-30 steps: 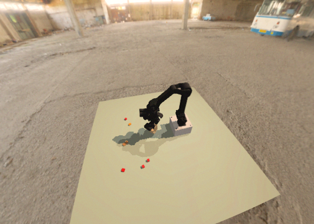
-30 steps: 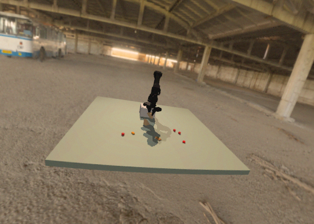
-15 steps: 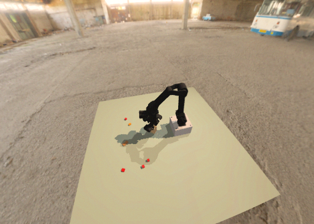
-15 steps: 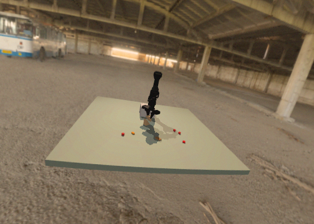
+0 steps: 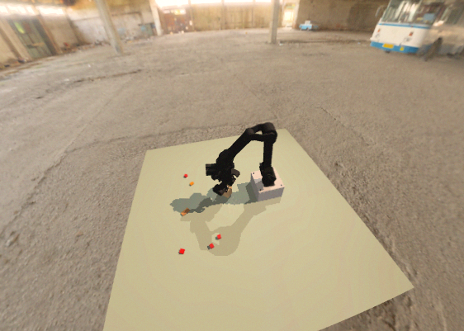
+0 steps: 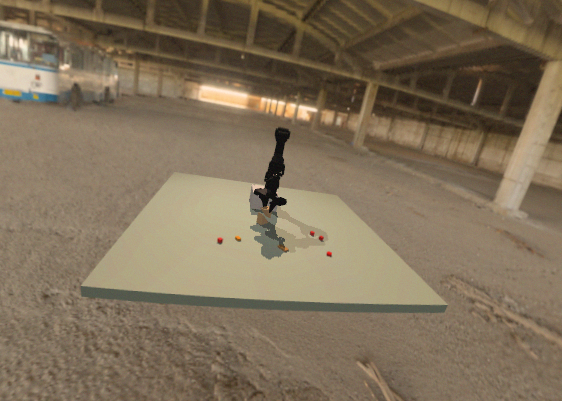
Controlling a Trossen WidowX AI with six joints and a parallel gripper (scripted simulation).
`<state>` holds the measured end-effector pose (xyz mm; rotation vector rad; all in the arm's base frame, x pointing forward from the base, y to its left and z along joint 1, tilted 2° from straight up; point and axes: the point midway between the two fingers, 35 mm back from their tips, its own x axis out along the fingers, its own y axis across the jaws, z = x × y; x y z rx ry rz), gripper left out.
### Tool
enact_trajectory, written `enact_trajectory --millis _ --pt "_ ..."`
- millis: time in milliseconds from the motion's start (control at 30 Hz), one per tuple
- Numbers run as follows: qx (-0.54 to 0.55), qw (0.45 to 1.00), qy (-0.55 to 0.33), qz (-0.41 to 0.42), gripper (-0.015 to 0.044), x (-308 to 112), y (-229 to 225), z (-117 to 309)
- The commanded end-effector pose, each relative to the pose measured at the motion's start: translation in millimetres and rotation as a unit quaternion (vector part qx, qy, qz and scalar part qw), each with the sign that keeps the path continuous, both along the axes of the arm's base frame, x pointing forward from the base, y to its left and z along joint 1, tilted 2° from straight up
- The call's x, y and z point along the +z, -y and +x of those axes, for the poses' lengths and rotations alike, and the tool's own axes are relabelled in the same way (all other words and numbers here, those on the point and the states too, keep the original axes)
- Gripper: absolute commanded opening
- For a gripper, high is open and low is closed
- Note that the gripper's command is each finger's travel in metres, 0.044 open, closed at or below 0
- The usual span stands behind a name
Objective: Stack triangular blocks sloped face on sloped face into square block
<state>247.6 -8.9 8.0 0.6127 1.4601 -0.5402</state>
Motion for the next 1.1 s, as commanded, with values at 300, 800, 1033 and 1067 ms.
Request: enact_trajectory --millis 300,800,1033,1067 --pt "0.001 1.000 -0.003 0.002 0.0000 -9 1 2" --pt "0.001 1.000 -0.003 0.002 0.0000 -18 4 5" --pt "0.001 1.000 -0.003 0.001 0.0000 -22 5 6" --pt "0.001 1.000 -0.004 0.001 0.0000 -22 5 6"
